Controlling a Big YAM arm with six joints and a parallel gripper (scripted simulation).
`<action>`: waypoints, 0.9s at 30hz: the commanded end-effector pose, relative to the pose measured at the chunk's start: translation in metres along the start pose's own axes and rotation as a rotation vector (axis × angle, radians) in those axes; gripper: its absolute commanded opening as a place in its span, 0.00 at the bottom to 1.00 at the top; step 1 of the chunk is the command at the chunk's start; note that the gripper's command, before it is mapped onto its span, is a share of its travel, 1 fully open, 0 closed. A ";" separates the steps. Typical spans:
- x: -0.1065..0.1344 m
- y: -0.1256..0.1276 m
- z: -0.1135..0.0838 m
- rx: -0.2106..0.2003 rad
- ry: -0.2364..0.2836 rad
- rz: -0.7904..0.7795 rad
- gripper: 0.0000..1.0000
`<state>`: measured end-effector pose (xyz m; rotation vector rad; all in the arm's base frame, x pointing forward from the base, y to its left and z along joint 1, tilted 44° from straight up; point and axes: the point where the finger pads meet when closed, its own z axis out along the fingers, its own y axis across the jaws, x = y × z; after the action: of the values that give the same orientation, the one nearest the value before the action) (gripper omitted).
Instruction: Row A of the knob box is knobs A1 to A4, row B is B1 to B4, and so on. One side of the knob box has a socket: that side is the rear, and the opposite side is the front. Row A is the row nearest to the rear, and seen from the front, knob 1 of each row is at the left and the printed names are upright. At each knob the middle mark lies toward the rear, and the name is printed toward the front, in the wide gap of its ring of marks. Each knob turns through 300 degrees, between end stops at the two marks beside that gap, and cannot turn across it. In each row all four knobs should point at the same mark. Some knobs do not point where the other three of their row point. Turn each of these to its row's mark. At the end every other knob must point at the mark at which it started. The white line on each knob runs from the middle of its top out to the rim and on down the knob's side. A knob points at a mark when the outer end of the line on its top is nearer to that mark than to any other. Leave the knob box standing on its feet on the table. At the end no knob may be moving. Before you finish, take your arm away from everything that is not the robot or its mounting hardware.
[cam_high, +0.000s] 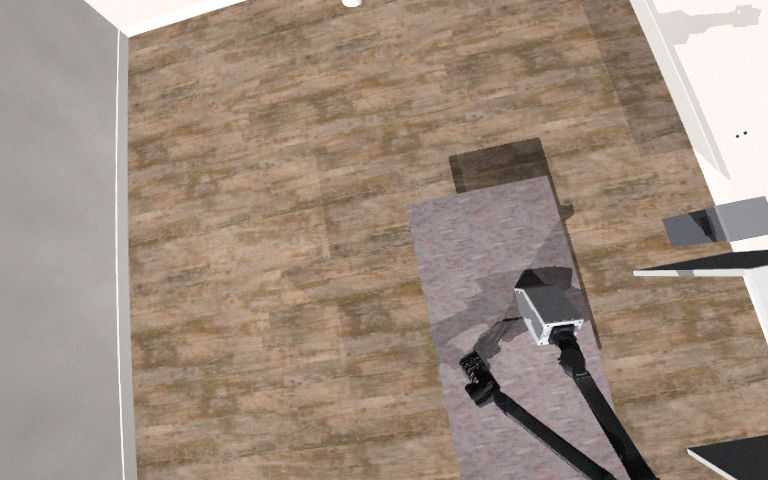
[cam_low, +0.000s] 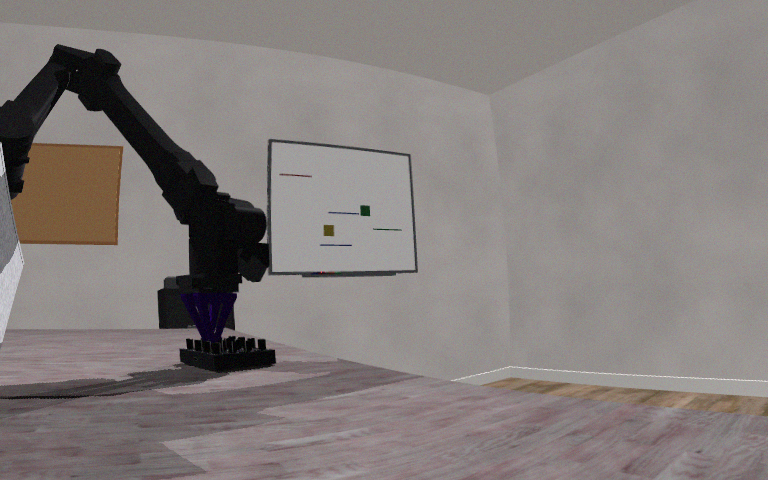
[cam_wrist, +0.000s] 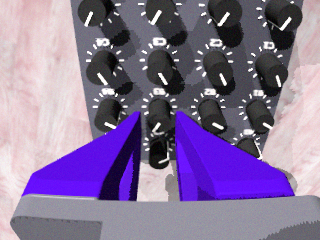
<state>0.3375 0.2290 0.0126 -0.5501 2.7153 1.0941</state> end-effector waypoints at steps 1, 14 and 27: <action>-0.001 0.002 0.004 0.000 0.000 0.000 0.19; -0.002 0.002 0.003 0.001 -0.004 -0.002 0.19; -0.002 0.002 0.003 0.001 -0.004 -0.002 0.19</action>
<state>0.3375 0.2306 0.0114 -0.5480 2.7159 1.0948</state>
